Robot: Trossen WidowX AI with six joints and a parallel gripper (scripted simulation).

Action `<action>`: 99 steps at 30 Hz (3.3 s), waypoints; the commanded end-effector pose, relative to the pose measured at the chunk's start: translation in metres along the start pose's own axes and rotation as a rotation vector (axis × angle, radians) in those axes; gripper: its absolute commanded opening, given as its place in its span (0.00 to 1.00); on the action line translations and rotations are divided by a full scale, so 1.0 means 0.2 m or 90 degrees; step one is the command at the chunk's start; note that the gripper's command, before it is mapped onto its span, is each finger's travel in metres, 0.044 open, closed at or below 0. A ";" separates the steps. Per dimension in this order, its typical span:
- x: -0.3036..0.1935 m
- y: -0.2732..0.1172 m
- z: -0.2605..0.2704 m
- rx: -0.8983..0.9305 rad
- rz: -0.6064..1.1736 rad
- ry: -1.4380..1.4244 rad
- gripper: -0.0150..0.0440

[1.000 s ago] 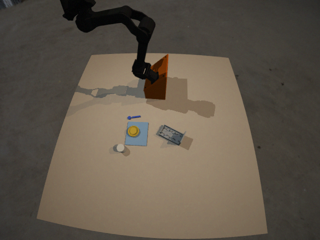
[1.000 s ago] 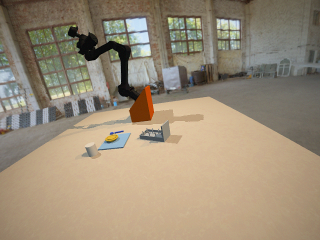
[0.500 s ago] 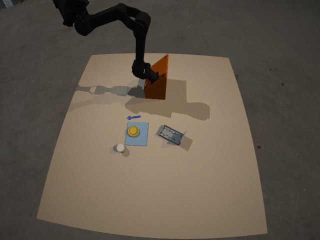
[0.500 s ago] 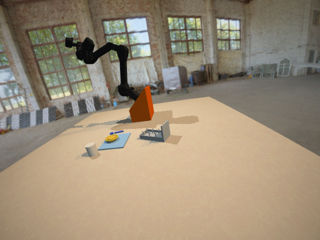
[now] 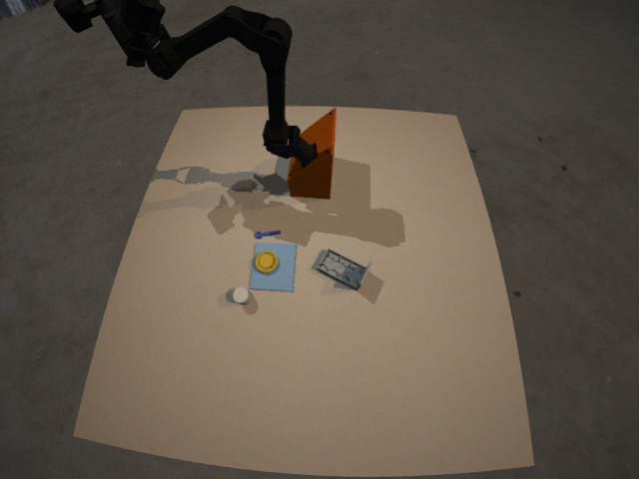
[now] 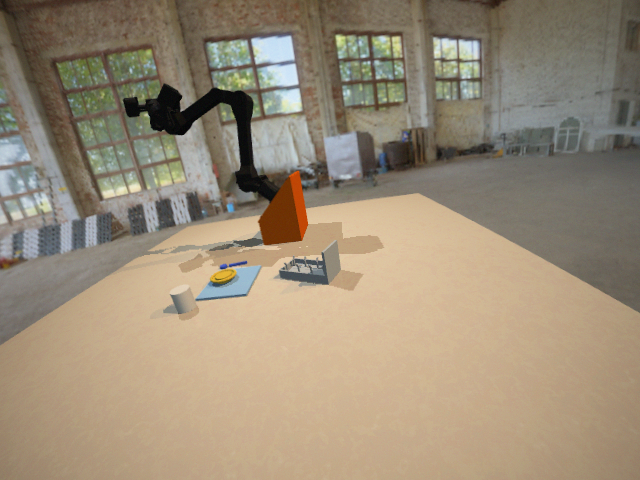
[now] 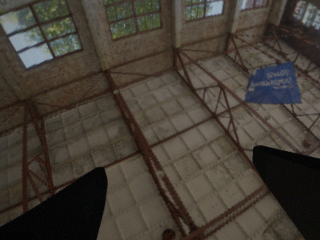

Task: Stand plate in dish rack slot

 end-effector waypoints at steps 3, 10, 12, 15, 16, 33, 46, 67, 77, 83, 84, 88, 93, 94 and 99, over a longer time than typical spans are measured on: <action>0.10 -0.01 -0.08 -0.048 -0.047 -0.058 0.93; 0.19 -0.05 -0.17 -0.111 -0.079 -0.077 0.93; 0.22 -0.06 -0.19 -0.124 -0.088 -0.088 0.93; 0.26 -0.08 -0.23 -0.150 -0.108 -0.122 0.93; 0.28 -0.08 -0.25 -0.160 -0.115 -0.135 0.93; 0.52 -0.26 -0.51 -0.351 -0.199 -0.339 0.93; 0.58 -0.40 -0.63 -0.456 -0.212 -0.379 0.93; 0.64 -0.68 -0.81 -0.648 -0.185 -0.486 0.93; 0.65 -0.84 -0.88 -0.760 -0.142 -0.561 0.93; 0.65 -0.95 -0.92 -0.836 -0.101 -0.606 0.93; 0.66 -0.97 -0.93 -0.848 -0.094 -0.616 0.93; 0.66 -1.05 -0.95 -0.897 -0.063 -0.656 0.93; 0.67 -1.15 -0.97 -0.959 -0.018 -0.704 0.93; 0.67 -1.17 -0.98 -0.973 -0.007 -0.714 0.93; 0.67 -1.29 -1.00 -1.041 0.052 -0.761 0.93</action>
Point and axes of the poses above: the point midway between the two fingers, 35 mm back from their tips, its own y axis out along the fingers, its own z axis across the jaws, x = y × z, the point moved 8 cm from there along -y, back along the fingers, and after that the axes turned 5 degrees about -y, right-handed, at the moved point
